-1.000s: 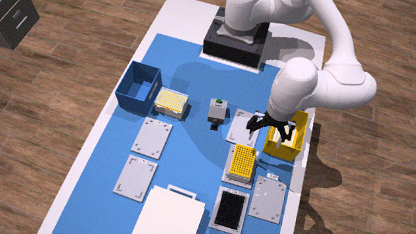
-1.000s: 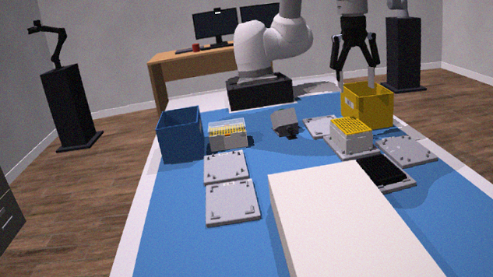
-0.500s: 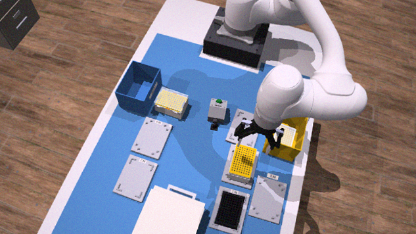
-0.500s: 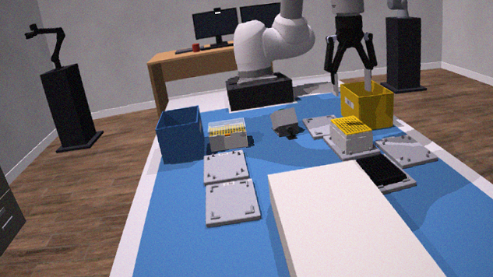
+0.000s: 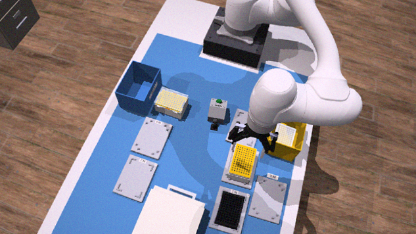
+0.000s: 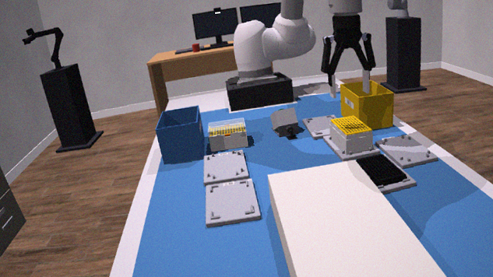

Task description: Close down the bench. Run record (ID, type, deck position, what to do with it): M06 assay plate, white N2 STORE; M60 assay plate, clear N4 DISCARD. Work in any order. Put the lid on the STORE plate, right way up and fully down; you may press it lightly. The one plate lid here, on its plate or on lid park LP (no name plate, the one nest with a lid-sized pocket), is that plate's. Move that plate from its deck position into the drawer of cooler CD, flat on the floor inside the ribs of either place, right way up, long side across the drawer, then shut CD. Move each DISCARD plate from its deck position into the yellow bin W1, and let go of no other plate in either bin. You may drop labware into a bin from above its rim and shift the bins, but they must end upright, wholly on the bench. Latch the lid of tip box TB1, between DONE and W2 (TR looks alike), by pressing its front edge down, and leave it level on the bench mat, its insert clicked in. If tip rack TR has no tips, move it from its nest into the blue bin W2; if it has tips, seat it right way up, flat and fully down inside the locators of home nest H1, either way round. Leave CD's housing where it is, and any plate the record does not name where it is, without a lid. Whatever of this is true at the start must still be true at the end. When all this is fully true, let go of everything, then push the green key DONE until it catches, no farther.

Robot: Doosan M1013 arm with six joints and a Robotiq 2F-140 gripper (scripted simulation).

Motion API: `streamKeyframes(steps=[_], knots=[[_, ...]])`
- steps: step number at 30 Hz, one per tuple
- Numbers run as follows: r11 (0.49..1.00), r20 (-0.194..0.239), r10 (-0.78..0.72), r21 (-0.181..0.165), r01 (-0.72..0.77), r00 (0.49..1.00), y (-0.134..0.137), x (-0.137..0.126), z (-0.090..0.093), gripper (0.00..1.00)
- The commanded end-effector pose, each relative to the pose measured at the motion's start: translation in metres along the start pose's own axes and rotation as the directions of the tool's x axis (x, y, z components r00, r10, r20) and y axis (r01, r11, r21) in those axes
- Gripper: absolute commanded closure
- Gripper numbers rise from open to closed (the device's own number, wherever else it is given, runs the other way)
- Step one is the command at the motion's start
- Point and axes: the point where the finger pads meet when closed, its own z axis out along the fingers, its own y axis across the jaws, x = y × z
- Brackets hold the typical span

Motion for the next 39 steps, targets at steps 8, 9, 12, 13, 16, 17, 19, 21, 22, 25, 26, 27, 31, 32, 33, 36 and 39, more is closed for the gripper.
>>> streamKeyframes(steps=[8,9,12,13,16,17,19,21,22,25,26,27,31,32,33,36,39], knots=[[1.0,0.0,0.0,0.0,0.0,1.0,0.0,0.0,0.009,0.34],[1.0,0.0,0.0,0.0,0.0,1.0,0.0,0.0,0.011,0.34],[1.0,0.0,0.0,0.0,0.0,1.0,0.0,0.0,0.015,0.34],[1.0,0.0,0.0,0.0,0.0,1.0,0.0,0.0,0.016,0.34],[1.0,0.0,0.0,0.0,0.0,1.0,0.0,0.0,0.019,0.34],[1.0,0.0,0.0,0.0,0.0,1.0,0.0,0.0,0.019,0.34],[1.0,0.0,0.0,0.0,0.0,1.0,0.0,0.0,0.021,0.34],[1.0,0.0,0.0,0.0,0.0,1.0,0.0,0.0,0.024,0.34],[1.0,0.0,0.0,0.0,0.0,1.0,0.0,0.0,0.025,0.34],[1.0,0.0,0.0,0.0,0.0,1.0,0.0,0.0,0.029,0.34],[1.0,0.0,0.0,0.0,0.0,1.0,0.0,0.0,0.031,0.34],[1.0,0.0,0.0,0.0,0.0,1.0,0.0,0.0,0.032,0.34],[1.0,0.0,0.0,0.0,0.0,1.0,0.0,0.0,0.037,0.34],[1.0,0.0,0.0,0.0,0.0,1.0,0.0,0.0,0.039,0.34],[1.0,0.0,0.0,0.0,0.0,1.0,0.0,0.0,0.039,0.34],[1.0,0.0,0.0,0.0,0.0,1.0,0.0,0.0,0.041,0.34],[1.0,0.0,0.0,0.0,0.0,1.0,0.0,0.0,0.045,0.34]])
